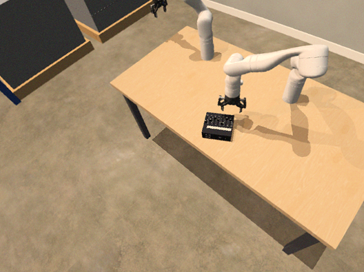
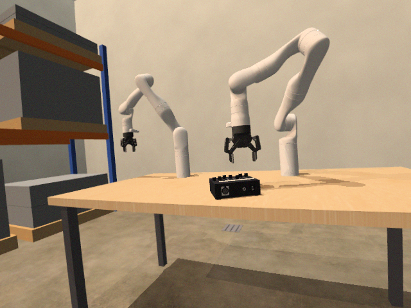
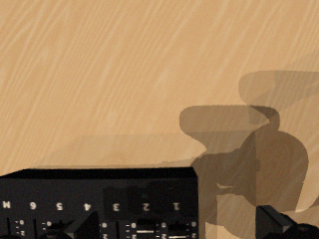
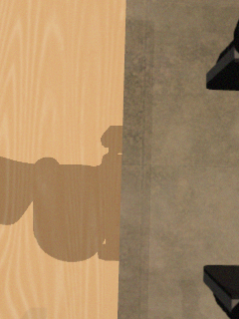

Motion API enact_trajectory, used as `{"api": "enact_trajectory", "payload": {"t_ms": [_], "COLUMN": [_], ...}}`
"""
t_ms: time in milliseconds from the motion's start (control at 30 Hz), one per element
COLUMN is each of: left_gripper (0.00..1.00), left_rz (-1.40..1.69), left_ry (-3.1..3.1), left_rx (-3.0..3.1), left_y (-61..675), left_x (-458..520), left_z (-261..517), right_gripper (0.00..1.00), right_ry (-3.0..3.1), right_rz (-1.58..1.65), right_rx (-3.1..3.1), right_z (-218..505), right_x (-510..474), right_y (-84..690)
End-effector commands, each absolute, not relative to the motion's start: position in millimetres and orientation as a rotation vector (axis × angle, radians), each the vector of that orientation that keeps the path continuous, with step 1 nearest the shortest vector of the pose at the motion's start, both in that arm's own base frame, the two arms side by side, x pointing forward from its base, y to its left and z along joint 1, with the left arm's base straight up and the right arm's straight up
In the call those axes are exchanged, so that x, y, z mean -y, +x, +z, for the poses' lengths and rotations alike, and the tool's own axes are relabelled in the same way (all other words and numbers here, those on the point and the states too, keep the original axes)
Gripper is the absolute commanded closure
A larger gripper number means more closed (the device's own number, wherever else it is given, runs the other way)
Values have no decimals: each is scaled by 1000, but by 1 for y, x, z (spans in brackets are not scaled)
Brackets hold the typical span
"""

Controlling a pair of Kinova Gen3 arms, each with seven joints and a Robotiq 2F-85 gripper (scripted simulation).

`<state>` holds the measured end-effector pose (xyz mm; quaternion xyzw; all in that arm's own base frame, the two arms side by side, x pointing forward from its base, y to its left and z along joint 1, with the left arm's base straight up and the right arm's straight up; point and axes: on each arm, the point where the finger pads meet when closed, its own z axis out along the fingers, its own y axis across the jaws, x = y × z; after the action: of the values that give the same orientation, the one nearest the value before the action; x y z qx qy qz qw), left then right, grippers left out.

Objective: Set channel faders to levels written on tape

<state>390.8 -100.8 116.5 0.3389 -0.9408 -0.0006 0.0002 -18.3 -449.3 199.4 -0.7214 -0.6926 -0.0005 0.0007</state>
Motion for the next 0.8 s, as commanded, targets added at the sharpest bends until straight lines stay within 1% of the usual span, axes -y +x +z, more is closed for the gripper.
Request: {"api": "enact_trajectory", "payload": {"t_ms": [0,200,233,767], "left_gripper": [2,2,903,903], "left_rz": [0,0,0,0], "left_ry": [1059,1058,1058,1058], "left_rx": [2958,2958,2958,2958], "left_y": [391,391,391,391], "left_x": [101,101,101,101], "left_z": [117,117,117,117], "right_gripper": [2,2,2,2], "right_ry": [-2266,-2266,-2266,-2266], "right_rz": [0,0,0,0], "right_rx": [2176,2176,2176,2176], "right_z": [200,200,200,200], "right_x": [450,450,450,450], "right_y": [-18,-18,-18,-18]}}
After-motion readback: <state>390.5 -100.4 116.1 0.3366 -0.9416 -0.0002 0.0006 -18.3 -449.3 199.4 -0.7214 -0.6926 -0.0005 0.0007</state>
